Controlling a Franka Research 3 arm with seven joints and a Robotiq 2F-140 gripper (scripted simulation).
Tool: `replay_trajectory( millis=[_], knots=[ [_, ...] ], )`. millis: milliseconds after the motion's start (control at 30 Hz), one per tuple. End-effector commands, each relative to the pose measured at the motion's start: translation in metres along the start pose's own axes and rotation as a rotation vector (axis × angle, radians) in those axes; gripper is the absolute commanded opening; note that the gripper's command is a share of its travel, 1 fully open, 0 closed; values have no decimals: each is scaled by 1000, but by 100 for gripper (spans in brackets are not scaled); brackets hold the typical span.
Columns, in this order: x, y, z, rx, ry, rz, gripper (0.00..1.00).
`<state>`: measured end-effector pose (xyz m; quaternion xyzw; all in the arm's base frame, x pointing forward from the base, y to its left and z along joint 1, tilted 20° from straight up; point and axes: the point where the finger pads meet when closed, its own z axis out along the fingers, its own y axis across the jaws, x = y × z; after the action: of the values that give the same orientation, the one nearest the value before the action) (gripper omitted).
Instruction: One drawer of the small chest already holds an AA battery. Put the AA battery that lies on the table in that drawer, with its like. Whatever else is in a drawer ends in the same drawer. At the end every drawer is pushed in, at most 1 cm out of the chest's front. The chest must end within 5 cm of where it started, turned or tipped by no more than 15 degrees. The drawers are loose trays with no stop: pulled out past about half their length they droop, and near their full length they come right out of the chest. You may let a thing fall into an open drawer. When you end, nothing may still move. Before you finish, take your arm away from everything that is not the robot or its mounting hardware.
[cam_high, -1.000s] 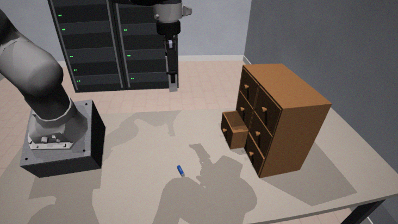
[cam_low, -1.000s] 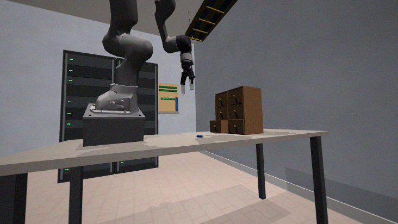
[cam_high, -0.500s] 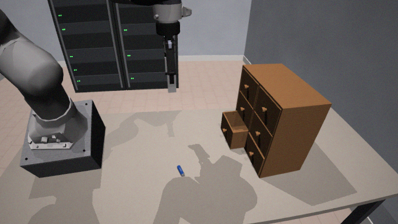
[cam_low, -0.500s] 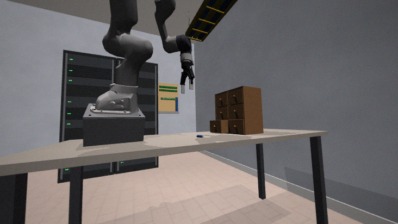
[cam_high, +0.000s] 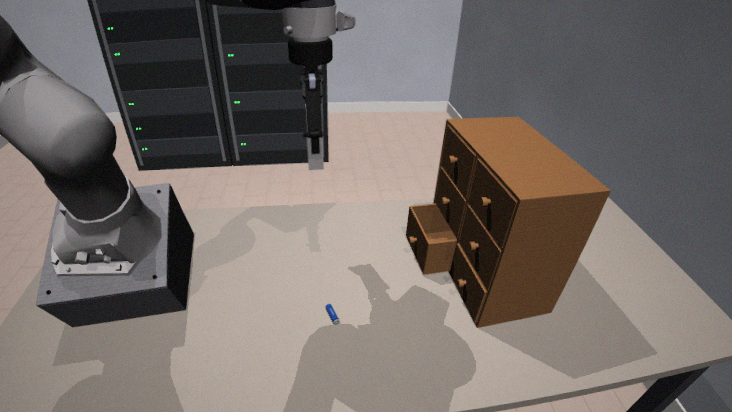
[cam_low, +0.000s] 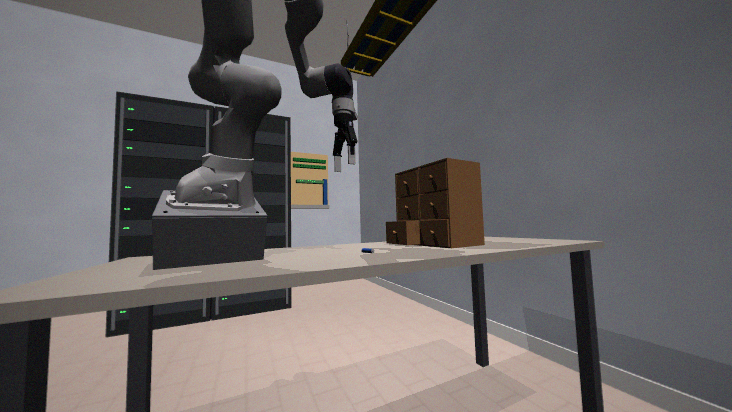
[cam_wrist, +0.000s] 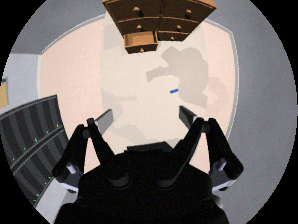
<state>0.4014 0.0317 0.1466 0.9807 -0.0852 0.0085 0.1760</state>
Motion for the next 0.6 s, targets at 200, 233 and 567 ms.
replay_trajectory(
  millis=[200,233,567],
  knots=[
    [3,0,0,-1,-2,105,100],
    [3,0,0,-1,-2,117,100],
    [10,0,0,-1,-2,268,100]
  ],
)
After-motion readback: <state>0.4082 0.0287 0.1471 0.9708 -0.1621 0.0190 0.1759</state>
